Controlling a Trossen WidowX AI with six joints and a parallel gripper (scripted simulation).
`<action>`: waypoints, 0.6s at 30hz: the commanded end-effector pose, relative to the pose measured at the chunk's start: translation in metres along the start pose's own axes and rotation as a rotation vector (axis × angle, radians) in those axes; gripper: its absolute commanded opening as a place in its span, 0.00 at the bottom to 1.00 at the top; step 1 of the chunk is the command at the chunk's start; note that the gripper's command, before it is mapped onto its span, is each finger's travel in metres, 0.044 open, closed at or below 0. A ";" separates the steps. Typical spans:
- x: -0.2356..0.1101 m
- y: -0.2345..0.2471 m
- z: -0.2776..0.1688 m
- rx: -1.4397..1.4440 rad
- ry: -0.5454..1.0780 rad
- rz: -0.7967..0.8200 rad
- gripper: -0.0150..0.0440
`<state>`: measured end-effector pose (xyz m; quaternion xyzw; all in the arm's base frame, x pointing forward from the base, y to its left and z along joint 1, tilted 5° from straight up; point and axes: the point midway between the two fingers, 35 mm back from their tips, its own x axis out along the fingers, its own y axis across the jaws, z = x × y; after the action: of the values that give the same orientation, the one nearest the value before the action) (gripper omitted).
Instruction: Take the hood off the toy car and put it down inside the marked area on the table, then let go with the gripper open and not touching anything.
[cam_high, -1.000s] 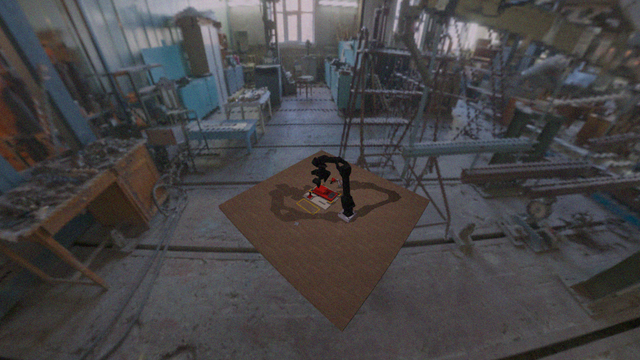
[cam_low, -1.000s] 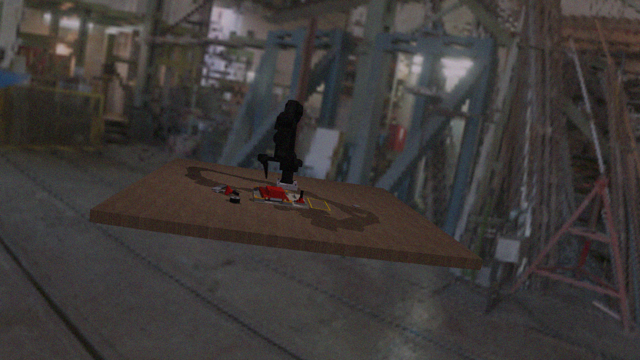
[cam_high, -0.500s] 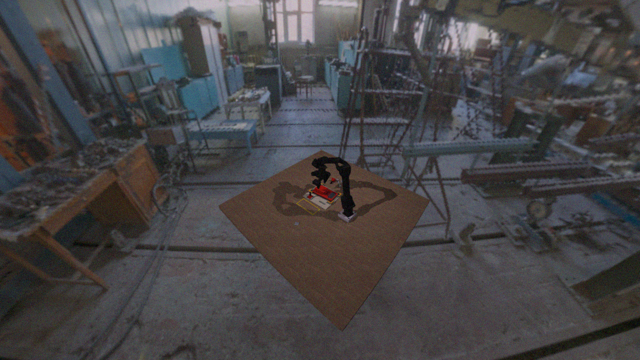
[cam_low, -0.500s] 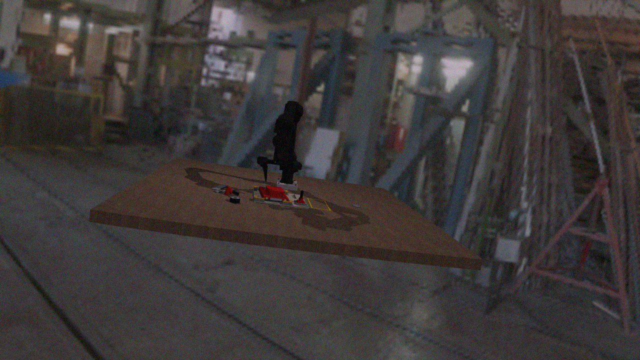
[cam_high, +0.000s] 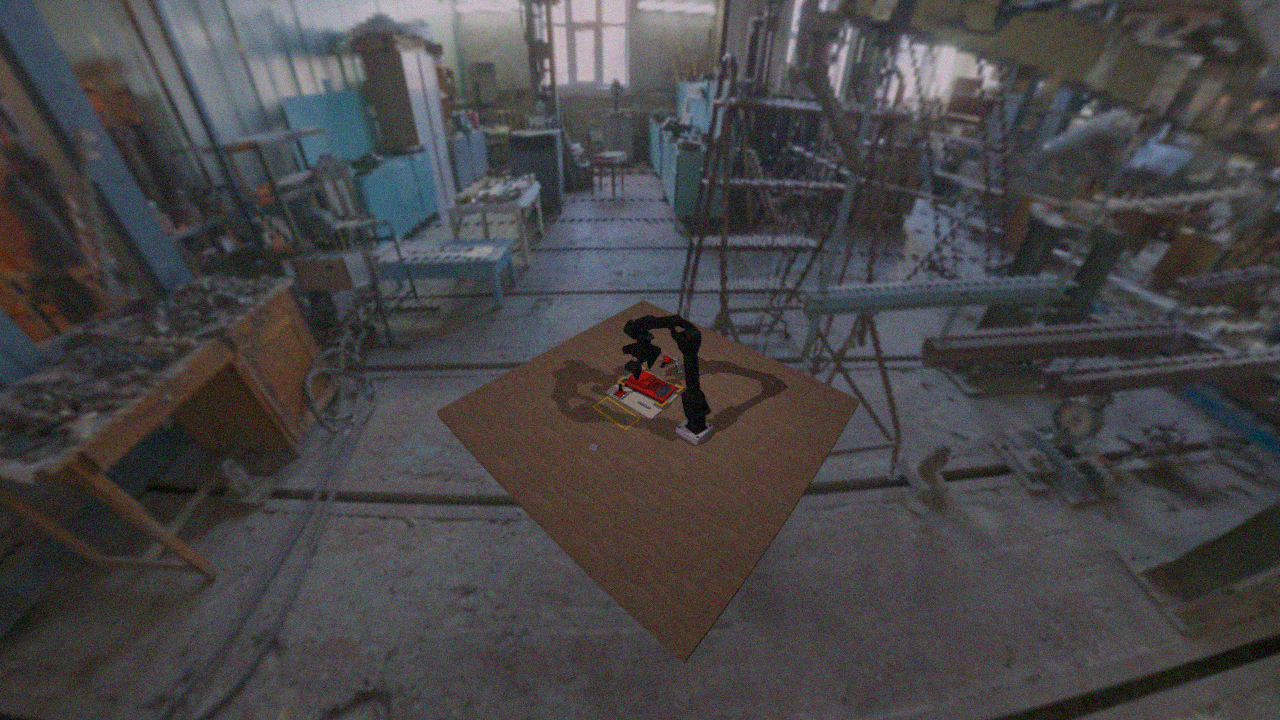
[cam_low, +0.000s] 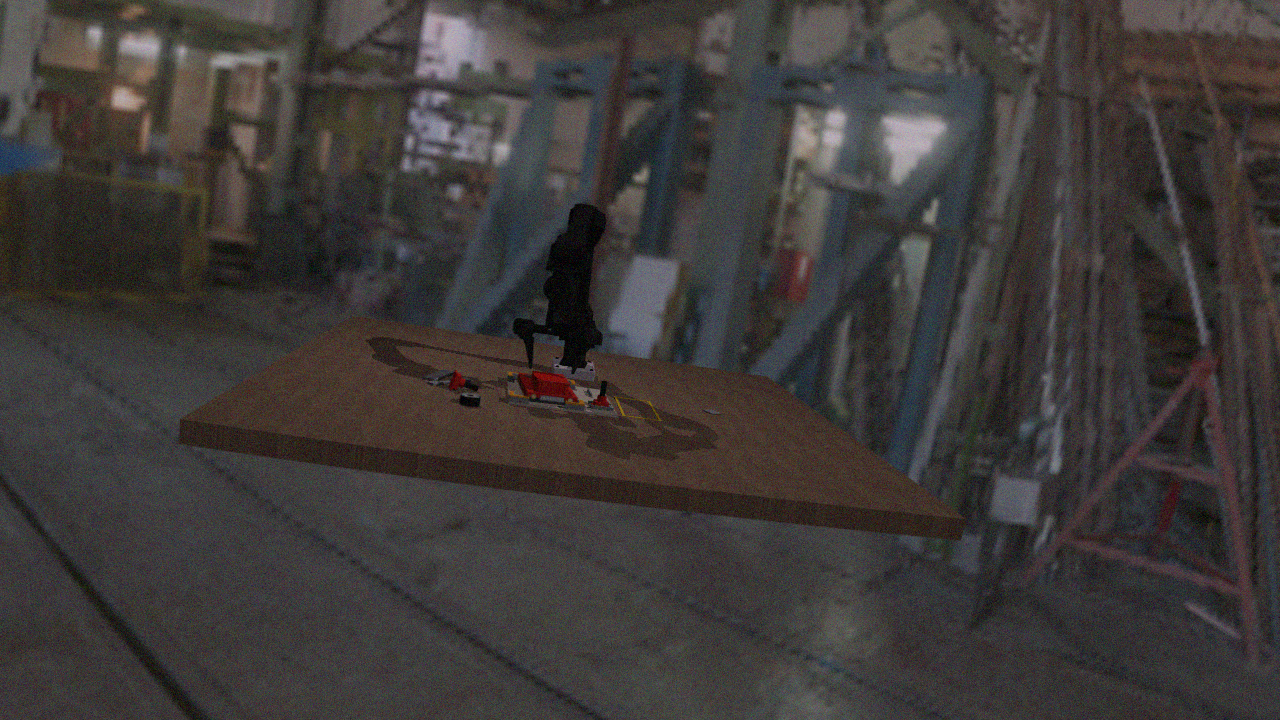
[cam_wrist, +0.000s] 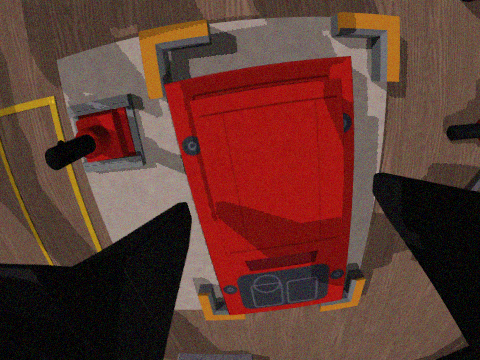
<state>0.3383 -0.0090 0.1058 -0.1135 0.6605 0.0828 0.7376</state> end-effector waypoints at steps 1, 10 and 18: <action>0.004 0.000 0.000 -0.002 0.001 0.003 1.00; 0.010 0.000 0.000 -0.002 0.001 0.003 1.00; 0.013 0.000 0.000 -0.002 0.001 0.003 1.00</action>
<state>0.3396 -0.0096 0.0947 -0.1128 0.6615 0.0824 0.7368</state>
